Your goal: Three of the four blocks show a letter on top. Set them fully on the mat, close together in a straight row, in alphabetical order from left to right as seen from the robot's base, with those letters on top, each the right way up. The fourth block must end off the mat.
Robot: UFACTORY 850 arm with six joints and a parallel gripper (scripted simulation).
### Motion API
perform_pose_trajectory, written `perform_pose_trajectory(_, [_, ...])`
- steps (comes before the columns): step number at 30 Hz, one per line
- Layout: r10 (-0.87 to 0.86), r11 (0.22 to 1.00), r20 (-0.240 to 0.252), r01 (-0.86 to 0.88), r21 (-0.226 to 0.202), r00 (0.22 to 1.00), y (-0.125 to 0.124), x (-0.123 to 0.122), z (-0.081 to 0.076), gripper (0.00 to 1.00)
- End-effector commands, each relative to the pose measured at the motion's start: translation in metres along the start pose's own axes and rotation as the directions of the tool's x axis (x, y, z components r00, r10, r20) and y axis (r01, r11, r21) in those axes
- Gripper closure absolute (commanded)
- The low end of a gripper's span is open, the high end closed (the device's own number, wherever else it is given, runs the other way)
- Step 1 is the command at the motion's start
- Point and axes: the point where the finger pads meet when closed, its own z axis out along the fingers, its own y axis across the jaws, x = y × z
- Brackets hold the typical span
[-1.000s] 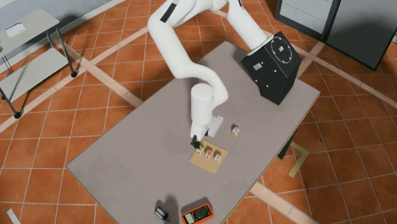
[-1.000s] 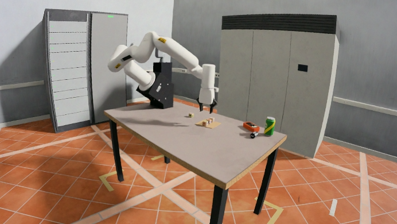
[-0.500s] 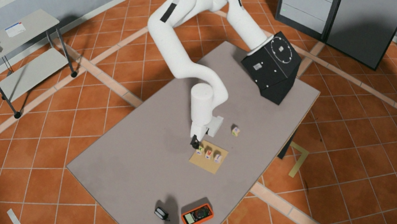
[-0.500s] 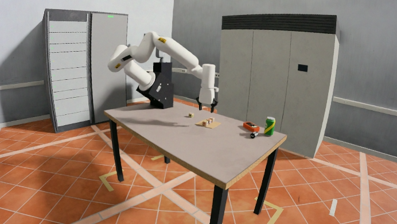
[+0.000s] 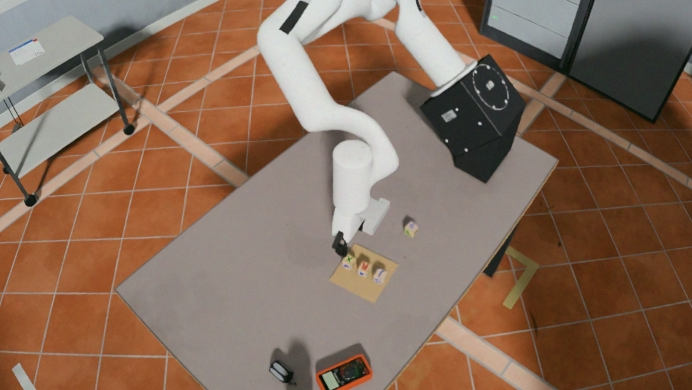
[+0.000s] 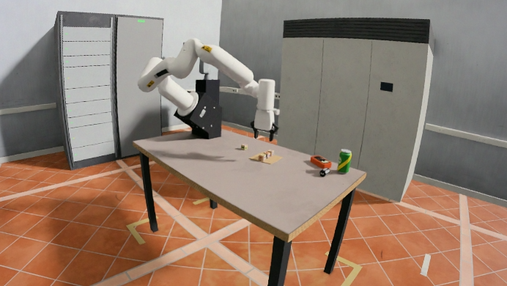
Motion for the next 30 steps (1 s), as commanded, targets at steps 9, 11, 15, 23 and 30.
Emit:
perform_pose_trajectory(9, [0.001, 1.000, 0.000, -0.001, -0.002, 1.000, 0.001, 0.000, -0.056, 0.00])
perform_pose_trajectory(11, [0.001, 1.000, 0.000, -0.001, -0.002, 1.000, 0.001, 0.000, -0.059, 0.00])
perform_pose_trajectory(15, [0.001, 1.000, 0.000, -0.001, -0.002, 1.000, 0.001, 0.000, -0.068, 0.00])
perform_pose_trajectory(23, [0.001, 1.000, 0.000, -0.001, -0.002, 1.000, 0.001, 0.000, -0.069, 0.00])
perform_pose_trajectory(30, [0.001, 1.000, 0.000, -0.001, -0.002, 1.000, 0.001, 0.000, -0.069, 0.00])
